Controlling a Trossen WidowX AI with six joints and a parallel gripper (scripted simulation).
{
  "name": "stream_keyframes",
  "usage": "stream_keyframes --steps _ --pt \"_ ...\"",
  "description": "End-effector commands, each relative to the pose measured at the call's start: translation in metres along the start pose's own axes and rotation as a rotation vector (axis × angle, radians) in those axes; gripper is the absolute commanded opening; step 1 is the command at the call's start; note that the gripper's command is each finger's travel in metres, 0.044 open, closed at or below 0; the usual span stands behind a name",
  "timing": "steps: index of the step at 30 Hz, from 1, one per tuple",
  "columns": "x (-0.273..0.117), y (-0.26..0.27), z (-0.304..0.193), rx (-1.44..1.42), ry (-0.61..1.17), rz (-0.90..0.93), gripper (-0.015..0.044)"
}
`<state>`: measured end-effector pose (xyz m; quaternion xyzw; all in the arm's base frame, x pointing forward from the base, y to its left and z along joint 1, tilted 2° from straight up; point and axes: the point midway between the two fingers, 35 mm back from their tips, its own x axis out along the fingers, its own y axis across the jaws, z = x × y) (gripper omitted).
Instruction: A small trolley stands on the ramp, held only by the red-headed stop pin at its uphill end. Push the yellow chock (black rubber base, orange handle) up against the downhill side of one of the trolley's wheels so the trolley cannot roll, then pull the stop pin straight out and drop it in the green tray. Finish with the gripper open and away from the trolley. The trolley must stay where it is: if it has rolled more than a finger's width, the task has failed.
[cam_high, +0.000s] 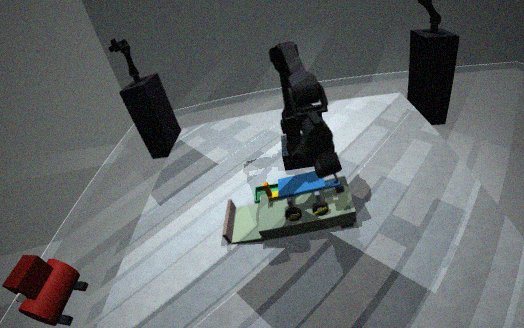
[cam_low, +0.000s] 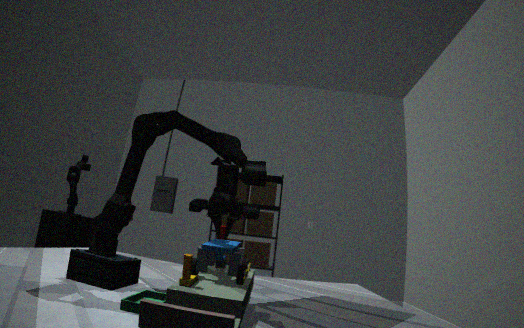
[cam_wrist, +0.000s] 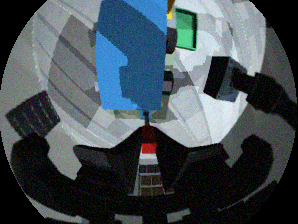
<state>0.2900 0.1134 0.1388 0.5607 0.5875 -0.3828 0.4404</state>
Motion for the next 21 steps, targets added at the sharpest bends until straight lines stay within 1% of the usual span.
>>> stream_keyframes --steps 1,10,21 --pt "-0.004 0.001 -0.002 -0.007 0.005 0.003 0.0" --pt "-0.009 0.002 -0.006 -0.007 0.005 0.003 0.0" --pt "-0.005 0.001 -0.026 -0.006 0.007 0.003 0.0"
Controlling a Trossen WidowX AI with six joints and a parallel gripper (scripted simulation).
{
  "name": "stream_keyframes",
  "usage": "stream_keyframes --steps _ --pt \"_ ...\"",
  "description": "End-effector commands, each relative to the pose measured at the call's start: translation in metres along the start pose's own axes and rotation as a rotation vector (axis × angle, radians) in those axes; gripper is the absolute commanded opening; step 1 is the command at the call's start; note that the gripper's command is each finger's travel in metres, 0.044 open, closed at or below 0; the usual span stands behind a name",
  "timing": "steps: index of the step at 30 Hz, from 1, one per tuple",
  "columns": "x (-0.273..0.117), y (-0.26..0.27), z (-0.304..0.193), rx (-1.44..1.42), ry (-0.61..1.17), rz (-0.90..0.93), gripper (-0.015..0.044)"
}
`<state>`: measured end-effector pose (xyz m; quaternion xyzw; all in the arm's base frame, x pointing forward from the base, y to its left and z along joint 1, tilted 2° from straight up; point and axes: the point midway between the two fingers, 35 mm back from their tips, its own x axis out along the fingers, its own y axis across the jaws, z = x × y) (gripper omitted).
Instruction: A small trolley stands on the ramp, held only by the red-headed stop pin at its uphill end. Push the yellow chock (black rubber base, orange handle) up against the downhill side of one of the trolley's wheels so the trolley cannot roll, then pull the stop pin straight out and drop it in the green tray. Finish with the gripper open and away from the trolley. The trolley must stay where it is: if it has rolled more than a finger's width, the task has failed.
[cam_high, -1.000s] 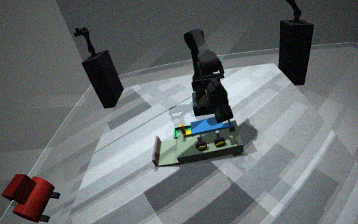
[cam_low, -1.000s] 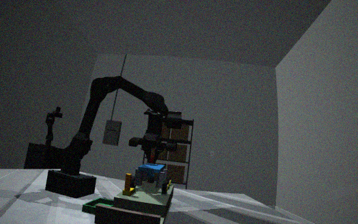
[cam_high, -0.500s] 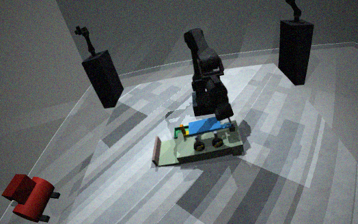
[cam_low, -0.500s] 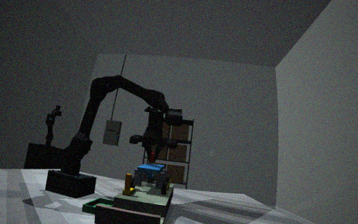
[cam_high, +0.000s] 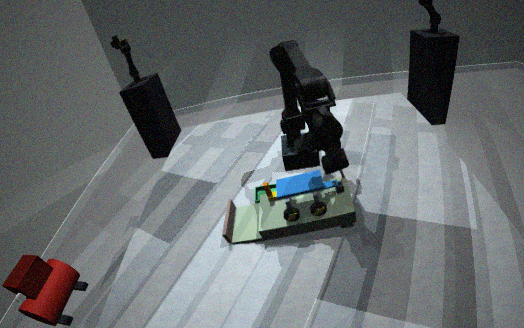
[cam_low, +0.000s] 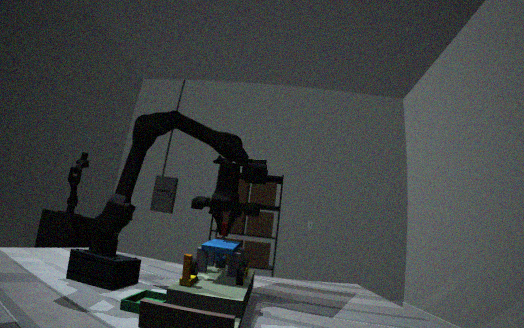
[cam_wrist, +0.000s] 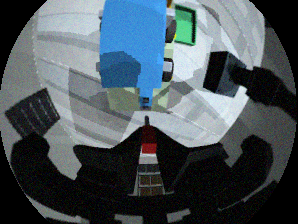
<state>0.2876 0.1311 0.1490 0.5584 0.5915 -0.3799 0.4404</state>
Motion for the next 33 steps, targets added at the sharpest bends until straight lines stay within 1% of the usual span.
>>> stream_keyframes --steps 1,9,33 --pt "-0.001 0.002 -0.008 0.002 0.002 0.007 0.0" --pt "0.0 -0.002 -0.015 0.002 0.002 0.007 0.0" --pt "0.003 -0.082 -0.014 0.004 0.003 0.001 0.0"
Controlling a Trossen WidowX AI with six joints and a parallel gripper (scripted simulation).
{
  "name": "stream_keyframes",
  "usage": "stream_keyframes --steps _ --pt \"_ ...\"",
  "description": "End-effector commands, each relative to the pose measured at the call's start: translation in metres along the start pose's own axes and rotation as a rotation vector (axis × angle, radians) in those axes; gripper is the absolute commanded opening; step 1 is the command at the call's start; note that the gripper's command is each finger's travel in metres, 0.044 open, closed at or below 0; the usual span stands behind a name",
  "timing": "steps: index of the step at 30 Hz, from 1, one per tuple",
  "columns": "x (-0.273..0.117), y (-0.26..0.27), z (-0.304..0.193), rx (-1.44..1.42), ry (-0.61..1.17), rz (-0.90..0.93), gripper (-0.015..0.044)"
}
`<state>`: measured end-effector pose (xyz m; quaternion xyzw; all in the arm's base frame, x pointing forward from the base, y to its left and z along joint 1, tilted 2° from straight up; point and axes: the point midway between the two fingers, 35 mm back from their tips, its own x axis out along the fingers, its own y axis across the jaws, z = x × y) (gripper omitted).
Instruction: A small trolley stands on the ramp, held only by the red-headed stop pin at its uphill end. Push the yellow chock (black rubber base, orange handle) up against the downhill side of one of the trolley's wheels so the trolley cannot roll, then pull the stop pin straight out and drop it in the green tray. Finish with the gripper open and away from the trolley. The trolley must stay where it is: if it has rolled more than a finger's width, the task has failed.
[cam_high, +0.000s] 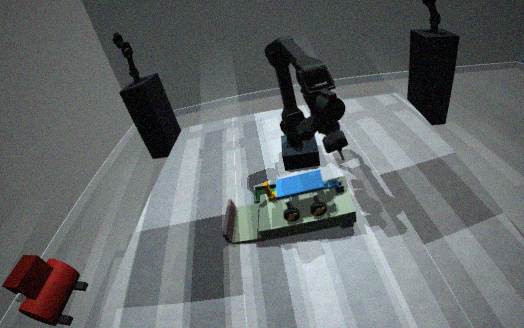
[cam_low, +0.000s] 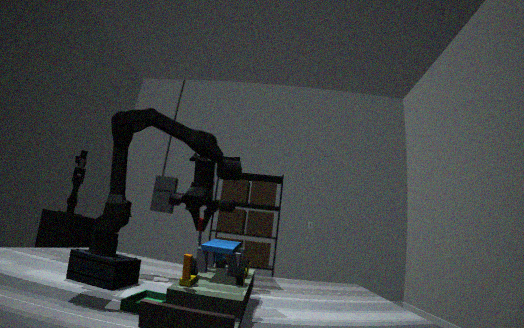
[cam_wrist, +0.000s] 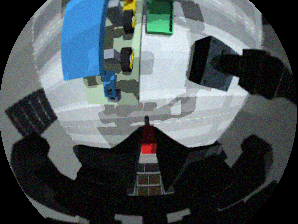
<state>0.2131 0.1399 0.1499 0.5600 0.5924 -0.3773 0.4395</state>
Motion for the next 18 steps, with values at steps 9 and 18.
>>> stream_keyframes --steps 9,18 --pt "0.0 -0.008 0.016 0.005 -0.005 -0.001 0.0" --pt "-0.006 -0.005 0.048 0.005 -0.008 -0.001 0.0"
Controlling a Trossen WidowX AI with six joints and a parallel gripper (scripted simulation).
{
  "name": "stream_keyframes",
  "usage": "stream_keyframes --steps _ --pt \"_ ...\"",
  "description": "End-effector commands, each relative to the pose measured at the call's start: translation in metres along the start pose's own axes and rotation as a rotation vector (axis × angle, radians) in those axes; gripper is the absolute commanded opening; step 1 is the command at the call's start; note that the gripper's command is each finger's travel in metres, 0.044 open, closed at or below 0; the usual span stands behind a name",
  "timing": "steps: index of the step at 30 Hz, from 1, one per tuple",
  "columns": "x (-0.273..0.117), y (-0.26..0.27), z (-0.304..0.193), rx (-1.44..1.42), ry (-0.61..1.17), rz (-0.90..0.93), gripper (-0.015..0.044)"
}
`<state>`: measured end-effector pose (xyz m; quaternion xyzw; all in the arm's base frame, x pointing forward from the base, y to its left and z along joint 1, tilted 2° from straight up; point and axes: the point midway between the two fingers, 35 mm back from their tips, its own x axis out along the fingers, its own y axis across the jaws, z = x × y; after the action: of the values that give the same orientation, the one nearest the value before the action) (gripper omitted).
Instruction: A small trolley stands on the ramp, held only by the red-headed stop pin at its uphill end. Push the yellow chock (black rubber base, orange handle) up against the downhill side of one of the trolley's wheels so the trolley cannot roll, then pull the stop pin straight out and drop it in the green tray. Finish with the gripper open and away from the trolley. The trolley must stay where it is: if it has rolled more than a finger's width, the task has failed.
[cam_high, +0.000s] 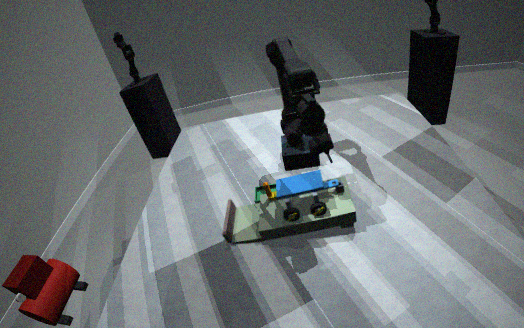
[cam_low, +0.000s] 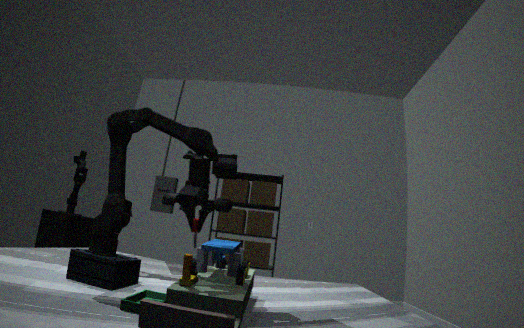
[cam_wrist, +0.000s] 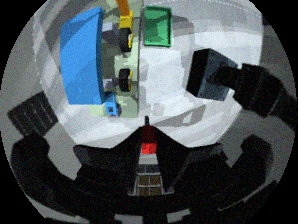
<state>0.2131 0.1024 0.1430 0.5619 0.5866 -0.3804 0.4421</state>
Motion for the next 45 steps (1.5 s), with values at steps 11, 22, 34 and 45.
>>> stream_keyframes --steps 11,22,34,45 --pt "-0.007 0.001 0.048 -0.002 -0.002 -0.009 0.0" --pt "-0.012 0.001 0.087 -0.002 -0.005 -0.009 0.0" --pt "-0.017 -0.001 0.133 -0.002 -0.009 -0.01 0.0" --pt "-0.022 -0.004 0.176 -0.002 -0.013 -0.01 0.0"
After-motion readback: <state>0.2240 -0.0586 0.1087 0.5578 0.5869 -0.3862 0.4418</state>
